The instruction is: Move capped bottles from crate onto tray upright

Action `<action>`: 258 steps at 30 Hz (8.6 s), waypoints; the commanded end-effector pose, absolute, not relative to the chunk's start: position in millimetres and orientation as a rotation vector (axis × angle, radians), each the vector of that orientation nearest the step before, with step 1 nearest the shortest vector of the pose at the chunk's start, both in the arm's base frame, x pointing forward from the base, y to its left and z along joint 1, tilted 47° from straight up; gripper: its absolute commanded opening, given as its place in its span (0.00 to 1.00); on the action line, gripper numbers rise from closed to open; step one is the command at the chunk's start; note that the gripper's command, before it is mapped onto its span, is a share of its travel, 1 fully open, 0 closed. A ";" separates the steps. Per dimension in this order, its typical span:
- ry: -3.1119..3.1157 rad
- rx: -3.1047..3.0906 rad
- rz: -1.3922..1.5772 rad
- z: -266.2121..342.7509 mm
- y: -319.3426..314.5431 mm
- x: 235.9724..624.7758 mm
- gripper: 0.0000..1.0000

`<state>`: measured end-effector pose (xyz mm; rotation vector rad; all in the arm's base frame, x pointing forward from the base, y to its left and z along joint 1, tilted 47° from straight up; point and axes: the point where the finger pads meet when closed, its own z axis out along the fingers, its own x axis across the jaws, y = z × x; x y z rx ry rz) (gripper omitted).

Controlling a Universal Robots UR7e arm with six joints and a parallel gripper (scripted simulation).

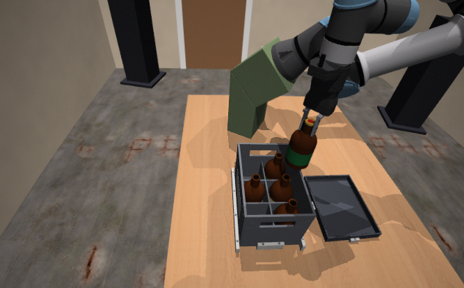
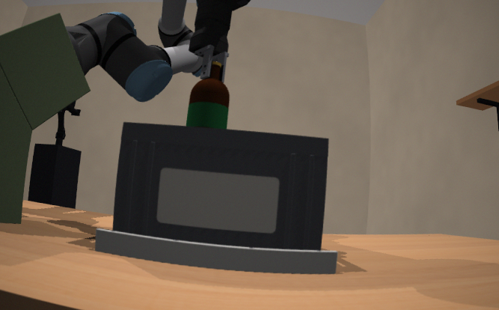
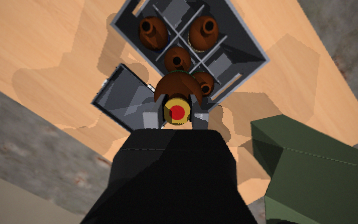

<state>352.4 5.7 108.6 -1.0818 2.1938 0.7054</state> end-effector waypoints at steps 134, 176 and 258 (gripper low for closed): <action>2.193 -1.082 0.704 227.5 146.9 299.4 0.00; 2.190 -1.081 0.707 182.9 190.8 316.7 0.00; 2.192 -1.082 0.706 117.6 254.7 343.7 0.00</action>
